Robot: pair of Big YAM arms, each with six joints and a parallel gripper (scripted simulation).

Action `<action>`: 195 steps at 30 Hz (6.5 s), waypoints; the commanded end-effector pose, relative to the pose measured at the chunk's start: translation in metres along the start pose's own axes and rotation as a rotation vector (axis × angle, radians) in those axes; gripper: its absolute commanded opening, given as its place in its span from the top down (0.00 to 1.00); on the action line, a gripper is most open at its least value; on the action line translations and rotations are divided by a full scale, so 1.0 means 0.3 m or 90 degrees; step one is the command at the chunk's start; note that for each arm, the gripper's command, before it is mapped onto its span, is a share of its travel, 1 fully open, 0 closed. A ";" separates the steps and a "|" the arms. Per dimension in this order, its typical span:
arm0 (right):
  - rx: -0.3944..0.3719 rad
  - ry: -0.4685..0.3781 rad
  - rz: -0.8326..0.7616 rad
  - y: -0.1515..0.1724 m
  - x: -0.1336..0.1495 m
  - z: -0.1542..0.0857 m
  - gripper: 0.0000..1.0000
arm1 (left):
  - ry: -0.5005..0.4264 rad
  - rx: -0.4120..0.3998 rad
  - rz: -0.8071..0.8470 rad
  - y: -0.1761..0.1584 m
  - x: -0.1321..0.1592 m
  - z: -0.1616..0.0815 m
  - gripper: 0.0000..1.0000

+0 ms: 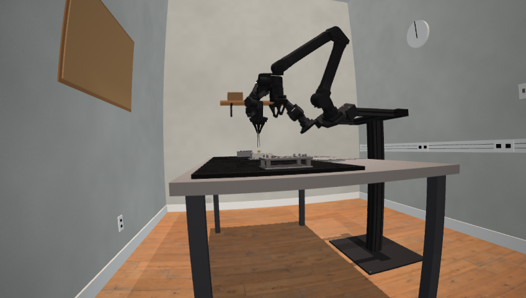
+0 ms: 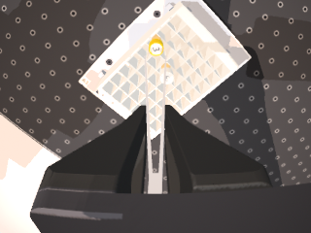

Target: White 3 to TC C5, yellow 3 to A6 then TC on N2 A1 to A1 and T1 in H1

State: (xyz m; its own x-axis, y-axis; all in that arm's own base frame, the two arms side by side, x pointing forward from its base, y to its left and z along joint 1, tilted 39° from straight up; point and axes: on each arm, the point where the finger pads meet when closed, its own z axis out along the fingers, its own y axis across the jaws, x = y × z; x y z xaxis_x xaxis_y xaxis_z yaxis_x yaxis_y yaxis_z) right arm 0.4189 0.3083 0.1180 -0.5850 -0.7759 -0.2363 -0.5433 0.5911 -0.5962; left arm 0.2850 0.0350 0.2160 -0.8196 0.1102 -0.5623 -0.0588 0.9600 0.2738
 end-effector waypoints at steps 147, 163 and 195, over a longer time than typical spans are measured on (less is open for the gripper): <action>0.001 0.003 0.001 -0.001 -0.001 0.060 0.93 | -0.018 0.001 0.004 0.007 -0.038 -0.025 0.00; 0.001 0.005 0.001 -0.001 0.005 0.073 0.93 | -0.018 0.001 0.004 0.007 -0.038 -0.025 0.00; 0.002 0.004 0.002 -0.004 0.004 0.091 0.93 | -0.018 0.001 0.004 0.007 -0.038 -0.025 0.00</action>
State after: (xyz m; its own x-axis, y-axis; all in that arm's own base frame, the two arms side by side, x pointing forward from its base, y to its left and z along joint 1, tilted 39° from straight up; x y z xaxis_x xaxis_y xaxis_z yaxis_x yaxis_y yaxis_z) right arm 0.4280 0.3041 0.1065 -0.5846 -0.7752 -0.2395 -0.5409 0.5924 -0.5971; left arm 0.2850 0.0350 0.2160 -0.8196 0.1102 -0.5623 -0.0588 0.9600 0.2738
